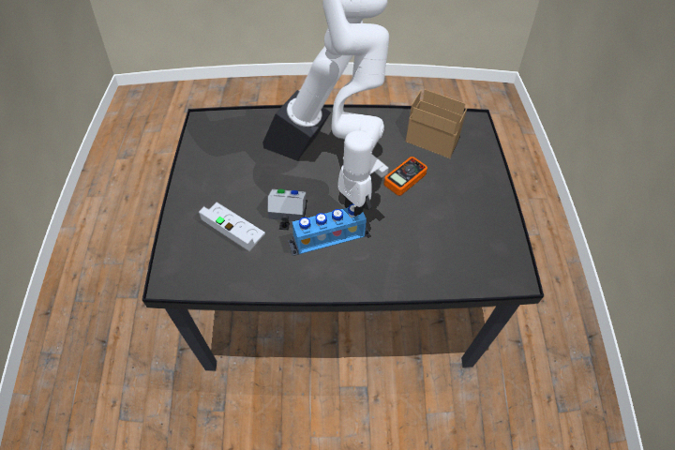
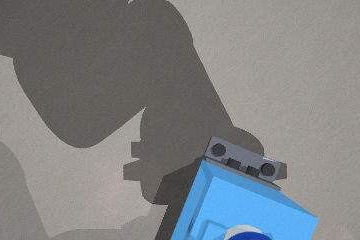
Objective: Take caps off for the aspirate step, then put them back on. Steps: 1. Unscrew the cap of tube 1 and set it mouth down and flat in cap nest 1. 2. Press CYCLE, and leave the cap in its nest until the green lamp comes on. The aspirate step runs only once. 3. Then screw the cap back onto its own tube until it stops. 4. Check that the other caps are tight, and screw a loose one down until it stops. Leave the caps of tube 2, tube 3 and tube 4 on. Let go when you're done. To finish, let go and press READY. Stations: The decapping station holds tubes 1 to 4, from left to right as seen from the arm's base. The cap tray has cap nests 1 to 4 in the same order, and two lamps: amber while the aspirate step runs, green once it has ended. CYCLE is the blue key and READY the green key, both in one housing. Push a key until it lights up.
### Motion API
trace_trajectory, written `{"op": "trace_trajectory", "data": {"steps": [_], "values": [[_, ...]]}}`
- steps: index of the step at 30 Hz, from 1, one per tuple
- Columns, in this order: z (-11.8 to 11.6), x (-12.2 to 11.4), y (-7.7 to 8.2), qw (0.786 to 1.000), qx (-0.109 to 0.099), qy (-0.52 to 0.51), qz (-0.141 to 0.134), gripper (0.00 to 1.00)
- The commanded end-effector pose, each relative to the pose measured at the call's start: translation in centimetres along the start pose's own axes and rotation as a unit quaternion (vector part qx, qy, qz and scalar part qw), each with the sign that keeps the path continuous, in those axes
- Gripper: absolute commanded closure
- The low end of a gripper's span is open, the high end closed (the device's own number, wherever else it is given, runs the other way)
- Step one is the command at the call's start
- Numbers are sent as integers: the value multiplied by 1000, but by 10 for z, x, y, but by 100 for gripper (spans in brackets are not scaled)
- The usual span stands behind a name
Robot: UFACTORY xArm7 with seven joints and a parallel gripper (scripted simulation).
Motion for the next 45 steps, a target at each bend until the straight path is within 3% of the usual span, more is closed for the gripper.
{"op": "trace_trajectory", "data": {"steps": [1,7,8,45], "values": [[1,-1,0,1000,-2,0,-1,100],[1,-1,0,1000,-1,0,-1,100],[1,-1,0,1000,-2,0,-1,54],[1,-1,-7,1000,-1,0,-1,54]]}}
Point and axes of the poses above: the point where the finger pads meet when closed, its own y axis back along the fingers, its own z axis across the jaws, x = y × z, the point moved 3 cm from there along y, back along the fingers, and after that the axes turned 9 degrees about y, right-handed, at the moved point
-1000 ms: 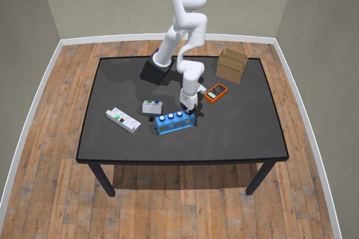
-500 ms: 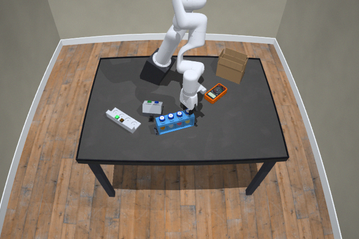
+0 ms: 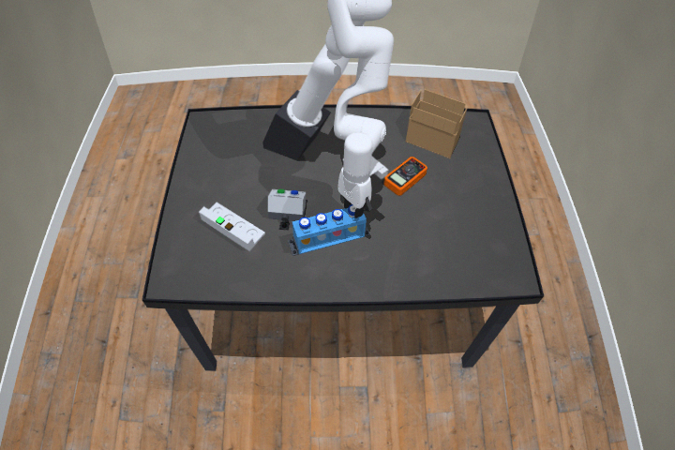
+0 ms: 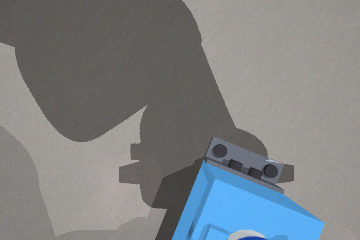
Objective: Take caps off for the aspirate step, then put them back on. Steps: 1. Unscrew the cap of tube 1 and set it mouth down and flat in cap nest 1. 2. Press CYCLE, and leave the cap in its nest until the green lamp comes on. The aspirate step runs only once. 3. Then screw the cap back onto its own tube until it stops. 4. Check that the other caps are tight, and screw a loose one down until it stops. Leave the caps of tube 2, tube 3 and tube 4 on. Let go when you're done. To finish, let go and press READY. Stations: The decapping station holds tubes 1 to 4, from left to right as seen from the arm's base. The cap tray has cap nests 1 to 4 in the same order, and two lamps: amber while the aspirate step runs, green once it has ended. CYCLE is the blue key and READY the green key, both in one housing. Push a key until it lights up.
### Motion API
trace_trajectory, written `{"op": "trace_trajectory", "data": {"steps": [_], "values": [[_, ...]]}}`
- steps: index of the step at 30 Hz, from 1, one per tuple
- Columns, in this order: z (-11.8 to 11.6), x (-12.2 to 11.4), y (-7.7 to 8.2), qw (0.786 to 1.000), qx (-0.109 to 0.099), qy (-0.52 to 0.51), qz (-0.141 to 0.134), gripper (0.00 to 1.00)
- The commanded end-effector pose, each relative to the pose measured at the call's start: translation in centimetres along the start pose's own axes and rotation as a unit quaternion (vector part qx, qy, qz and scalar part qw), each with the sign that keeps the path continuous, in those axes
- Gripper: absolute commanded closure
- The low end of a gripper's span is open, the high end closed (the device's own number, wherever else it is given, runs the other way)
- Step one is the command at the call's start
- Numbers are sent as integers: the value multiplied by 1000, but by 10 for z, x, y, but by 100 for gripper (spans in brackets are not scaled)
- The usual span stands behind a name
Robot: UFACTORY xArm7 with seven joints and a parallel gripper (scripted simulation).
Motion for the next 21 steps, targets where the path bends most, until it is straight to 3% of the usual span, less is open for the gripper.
{"op": "trace_trajectory", "data": {"steps": [1,3,4,18,21], "values": [[1,-1,0,1000,-2,0,0,54],[1,-1,0,1000,-2,0,0,54],[1,-1,0,1000,-2,0,0,100],[1,-1,0,1000,-2,0,0,100],[1,-1,-1,999,-2,-50,0,100]]}}
Point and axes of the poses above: the point where the finger pads meet when closed, its own y axis back along the fingers, its own z axis across the jaws, x = y × z, the point moved 3 cm from there along y, back along the fingers, and after that the axes turned 9 degrees about y, right-handed, at the moved point
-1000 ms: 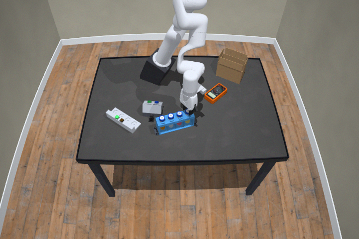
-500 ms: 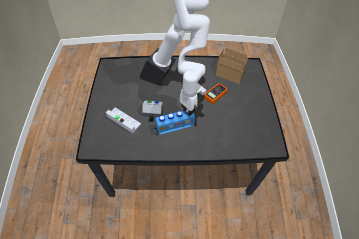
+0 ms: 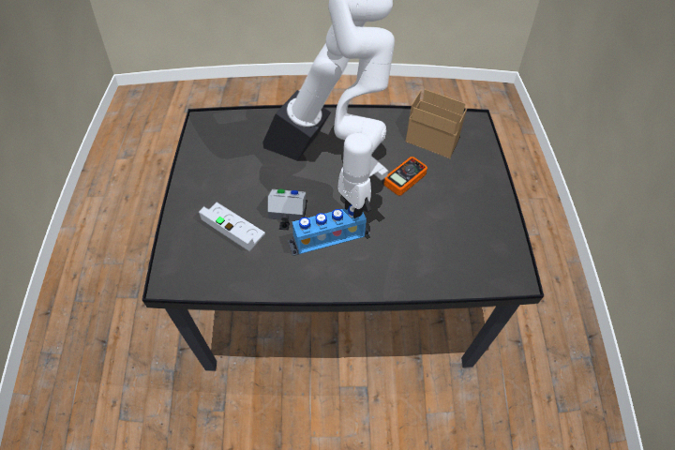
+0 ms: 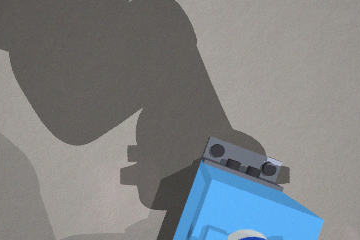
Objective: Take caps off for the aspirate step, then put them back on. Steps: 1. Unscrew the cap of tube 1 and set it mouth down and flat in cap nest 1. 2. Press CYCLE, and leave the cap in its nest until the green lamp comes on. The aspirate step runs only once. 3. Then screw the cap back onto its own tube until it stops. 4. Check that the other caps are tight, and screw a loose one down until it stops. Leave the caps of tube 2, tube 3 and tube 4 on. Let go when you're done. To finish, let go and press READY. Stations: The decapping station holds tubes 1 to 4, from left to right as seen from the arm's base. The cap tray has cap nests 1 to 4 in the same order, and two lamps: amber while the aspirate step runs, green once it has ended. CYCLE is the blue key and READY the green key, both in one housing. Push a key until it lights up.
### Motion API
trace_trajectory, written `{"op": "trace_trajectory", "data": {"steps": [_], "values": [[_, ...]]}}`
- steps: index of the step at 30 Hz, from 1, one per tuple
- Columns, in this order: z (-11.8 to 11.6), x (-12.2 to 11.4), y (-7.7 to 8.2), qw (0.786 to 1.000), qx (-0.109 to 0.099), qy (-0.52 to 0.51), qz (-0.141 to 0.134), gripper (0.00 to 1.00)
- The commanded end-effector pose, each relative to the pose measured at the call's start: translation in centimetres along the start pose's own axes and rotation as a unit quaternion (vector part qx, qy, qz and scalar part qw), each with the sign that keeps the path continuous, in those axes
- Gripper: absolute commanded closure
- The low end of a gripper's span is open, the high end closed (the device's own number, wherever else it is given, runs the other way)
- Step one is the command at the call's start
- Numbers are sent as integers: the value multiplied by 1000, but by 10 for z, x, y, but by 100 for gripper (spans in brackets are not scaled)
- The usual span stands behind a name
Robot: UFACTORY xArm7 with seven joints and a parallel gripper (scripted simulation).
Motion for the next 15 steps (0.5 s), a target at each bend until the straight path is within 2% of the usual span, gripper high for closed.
{"op": "trace_trajectory", "data": {"steps": [1,11,15], "values": [[1,0,0,999,-1,-49,-1,100],[1,0,0,977,-1,-214,-1,100],[1,0,0,969,-1,-247,-1,100]]}}
Point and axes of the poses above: the point where the finger pads meet when closed, its own y axis back along the fingers, its own z axis across the jaws, x = y × z, the point moved 3 cm from there along y, back along the fingers, and after that the axes turned 9 degrees about y, right-handed, at the moved point
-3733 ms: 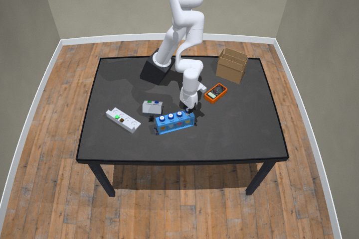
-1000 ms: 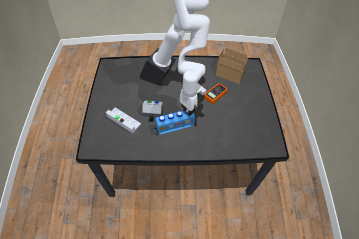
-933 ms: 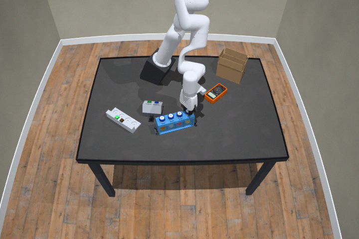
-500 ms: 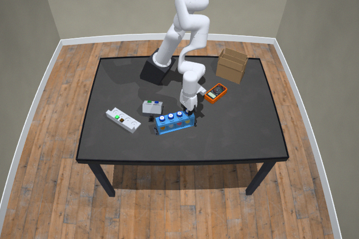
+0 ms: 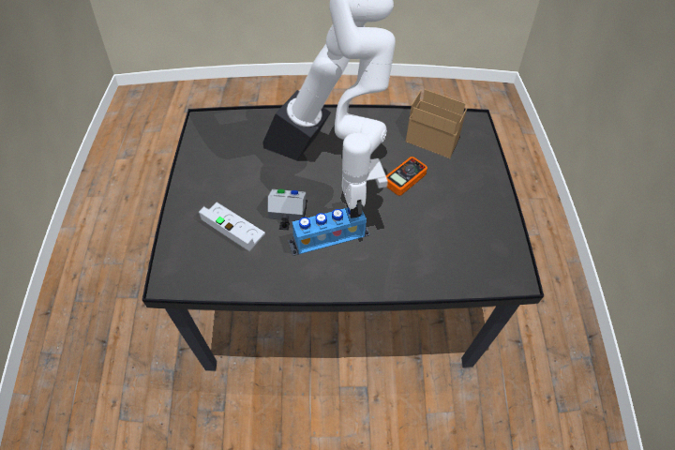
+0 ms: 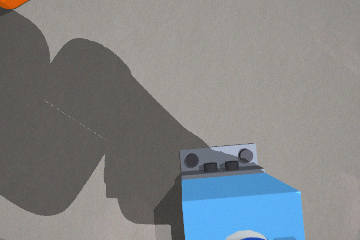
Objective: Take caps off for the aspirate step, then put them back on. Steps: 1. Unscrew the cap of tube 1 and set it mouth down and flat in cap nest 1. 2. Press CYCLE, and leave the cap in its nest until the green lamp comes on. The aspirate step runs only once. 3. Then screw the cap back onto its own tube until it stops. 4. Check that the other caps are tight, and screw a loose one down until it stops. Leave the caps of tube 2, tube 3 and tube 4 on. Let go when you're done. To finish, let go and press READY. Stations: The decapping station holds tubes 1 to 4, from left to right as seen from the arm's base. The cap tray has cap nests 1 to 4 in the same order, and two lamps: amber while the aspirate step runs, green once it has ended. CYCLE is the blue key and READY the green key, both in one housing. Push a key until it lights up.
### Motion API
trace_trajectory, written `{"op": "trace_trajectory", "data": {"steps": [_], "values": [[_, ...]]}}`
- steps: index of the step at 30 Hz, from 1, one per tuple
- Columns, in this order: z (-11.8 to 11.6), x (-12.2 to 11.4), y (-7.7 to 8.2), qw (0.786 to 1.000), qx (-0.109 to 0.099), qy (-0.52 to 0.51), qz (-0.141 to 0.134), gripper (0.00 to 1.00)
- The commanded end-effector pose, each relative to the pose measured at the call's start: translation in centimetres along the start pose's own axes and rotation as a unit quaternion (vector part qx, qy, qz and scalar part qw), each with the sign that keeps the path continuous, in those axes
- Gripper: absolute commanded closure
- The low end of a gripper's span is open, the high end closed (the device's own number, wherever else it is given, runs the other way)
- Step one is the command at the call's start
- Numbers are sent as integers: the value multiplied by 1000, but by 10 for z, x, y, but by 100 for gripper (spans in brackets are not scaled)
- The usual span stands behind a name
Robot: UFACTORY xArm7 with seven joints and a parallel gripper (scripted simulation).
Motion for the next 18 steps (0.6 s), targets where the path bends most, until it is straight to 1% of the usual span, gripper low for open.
{"op": "trace_trajectory", "data": {"steps": [1,7,11,12,18], "values": [[2,1,1,999,2,-49,-4,100],[2,1,0,989,1,-149,-5,100],[2,1,0,987,1,-158,-5,100],[2,1,0,987,1,-158,-5,54],[2,1,0,987,1,-158,-5,54]]}}
Point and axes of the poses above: the point where the finger pads meet when closed, its own y axis back along the fingers, its own z axis across the jaws, x = y × z, the point moved 3 cm from there along y, back along the fingers, and after that the axes turned 9 degrees about y, right-handed, at the moved point
